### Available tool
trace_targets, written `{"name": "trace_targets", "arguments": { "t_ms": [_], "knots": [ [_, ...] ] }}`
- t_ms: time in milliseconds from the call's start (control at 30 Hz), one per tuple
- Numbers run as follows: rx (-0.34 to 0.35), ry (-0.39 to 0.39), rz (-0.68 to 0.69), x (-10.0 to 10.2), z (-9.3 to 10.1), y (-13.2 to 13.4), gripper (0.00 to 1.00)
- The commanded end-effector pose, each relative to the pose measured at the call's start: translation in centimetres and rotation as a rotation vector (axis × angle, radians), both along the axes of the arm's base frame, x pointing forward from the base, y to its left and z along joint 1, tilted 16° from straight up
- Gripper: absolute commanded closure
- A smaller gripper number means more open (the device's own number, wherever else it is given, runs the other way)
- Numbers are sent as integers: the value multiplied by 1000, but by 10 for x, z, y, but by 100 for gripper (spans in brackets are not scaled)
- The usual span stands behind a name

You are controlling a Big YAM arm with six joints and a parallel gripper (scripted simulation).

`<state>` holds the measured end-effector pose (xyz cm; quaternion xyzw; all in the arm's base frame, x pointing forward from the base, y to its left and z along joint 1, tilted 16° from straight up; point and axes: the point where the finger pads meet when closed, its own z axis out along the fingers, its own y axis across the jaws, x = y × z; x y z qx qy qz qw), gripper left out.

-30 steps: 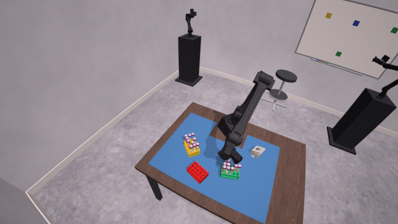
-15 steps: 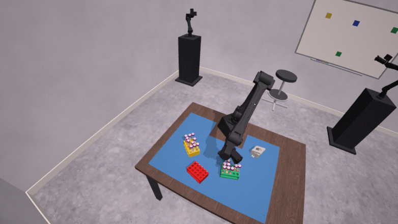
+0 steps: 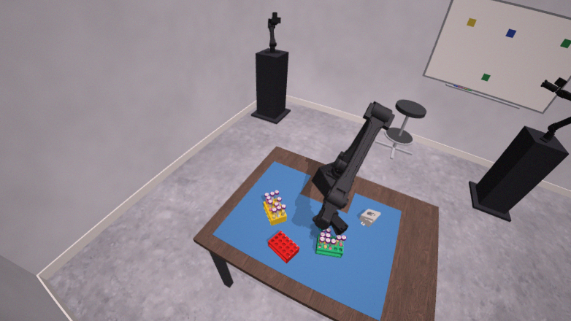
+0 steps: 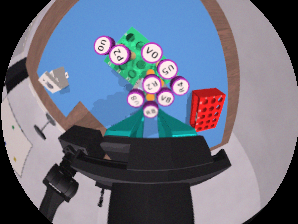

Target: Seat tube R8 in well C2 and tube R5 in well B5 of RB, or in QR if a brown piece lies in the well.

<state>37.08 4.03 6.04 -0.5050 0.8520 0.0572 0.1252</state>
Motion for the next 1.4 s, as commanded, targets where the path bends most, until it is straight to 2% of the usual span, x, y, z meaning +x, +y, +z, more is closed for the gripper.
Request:
{"name": "trace_targets", "arguments": {
  "t_ms": [0, 67, 167, 333, 367, 500, 600, 667, 767, 900, 933, 1000, 1067, 1167, 1233, 1367],
  "knots": [
    [-1, -68, -17, 22, 31, -6, 100],
    [-1, -47, -8, 12, 24, -4, 100],
    [-2, -71, -8, 21, 36, -7, 100],
    [-3, -65, -4, 17, 36, -7, 100],
    [-2, -29, 4, 7, 21, -4, 100],
    [-2, -71, -6, 18, 43, -9, 100],
    [-2, -73, -1, 19, 47, -8, 100],
    [-2, -49, 0, 9, 40, -8, 100],
    [-2, -71, -7, 17, 52, -11, 100],
    [-2, -69, -1, 17, 53, -9, 100],
    [-1, -30, 4, -2, 36, -7, 100],
    [0, -24, -2, -4, 38, -10, 100],
    [-1, -74, -6, 16, 59, -12, 100],
    [-1, -74, 1, 15, 62, -10, 100],
    [-1, -52, -3, 6, 56, -12, 100],
    [-1, -67, -2, 14, 66, -13, 100]
  ]
}}
